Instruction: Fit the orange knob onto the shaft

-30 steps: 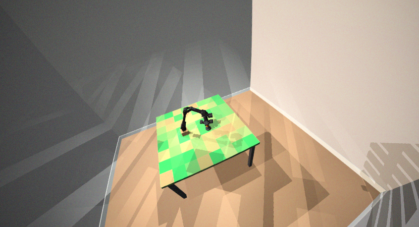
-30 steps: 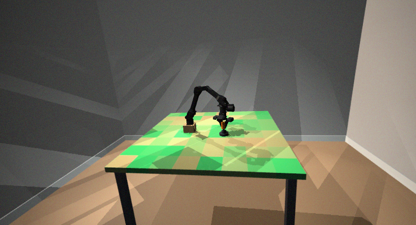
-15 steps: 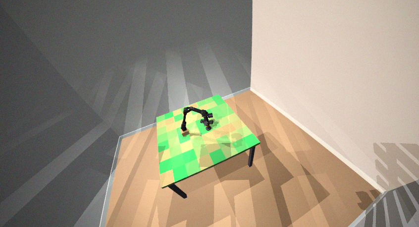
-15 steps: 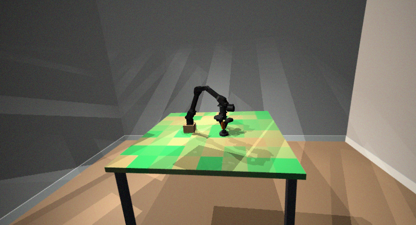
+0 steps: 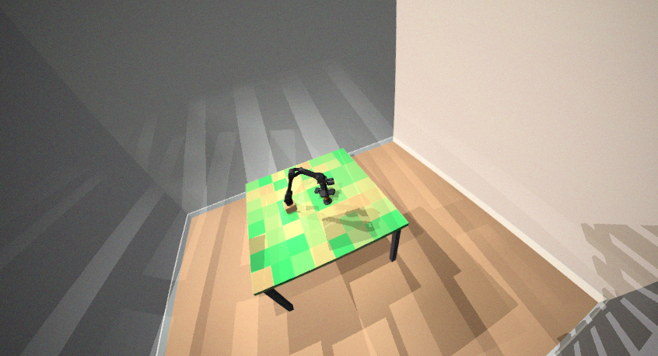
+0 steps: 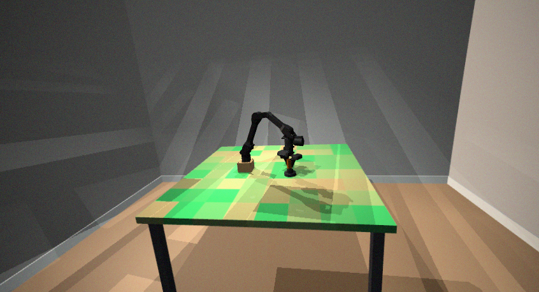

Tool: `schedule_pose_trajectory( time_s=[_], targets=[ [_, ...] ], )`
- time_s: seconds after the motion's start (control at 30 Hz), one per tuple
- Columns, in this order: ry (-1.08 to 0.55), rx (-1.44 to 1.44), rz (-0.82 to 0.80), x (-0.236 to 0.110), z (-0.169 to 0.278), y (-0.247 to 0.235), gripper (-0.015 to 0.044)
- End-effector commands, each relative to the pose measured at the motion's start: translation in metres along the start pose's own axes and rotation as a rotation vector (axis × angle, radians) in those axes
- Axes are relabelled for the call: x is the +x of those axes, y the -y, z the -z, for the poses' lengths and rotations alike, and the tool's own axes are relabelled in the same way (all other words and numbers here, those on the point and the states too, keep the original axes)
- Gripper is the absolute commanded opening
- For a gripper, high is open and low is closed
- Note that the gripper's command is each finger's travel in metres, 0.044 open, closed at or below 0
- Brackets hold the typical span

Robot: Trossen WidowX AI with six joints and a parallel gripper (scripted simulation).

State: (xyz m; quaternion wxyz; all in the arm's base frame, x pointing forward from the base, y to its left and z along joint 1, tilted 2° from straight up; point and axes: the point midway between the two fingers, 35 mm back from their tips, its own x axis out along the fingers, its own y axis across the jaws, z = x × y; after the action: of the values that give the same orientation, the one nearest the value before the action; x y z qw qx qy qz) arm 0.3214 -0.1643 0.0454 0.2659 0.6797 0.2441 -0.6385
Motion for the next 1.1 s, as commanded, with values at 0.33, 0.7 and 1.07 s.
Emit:
schedule_pose_trajectory(
  time_s=[0.33, 0.7, 1.07],
  targets=[
    [0.000, 0.001, 0.001, 0.0126, 0.0000, 0.0002, 0.0000],
    [0.001, -0.001, 0.002, 0.0111, -0.0001, 0.0004, 0.0105],
    [0.001, -0.001, 0.002, 0.0111, -0.0001, 0.0004, 0.0394]
  ],
)
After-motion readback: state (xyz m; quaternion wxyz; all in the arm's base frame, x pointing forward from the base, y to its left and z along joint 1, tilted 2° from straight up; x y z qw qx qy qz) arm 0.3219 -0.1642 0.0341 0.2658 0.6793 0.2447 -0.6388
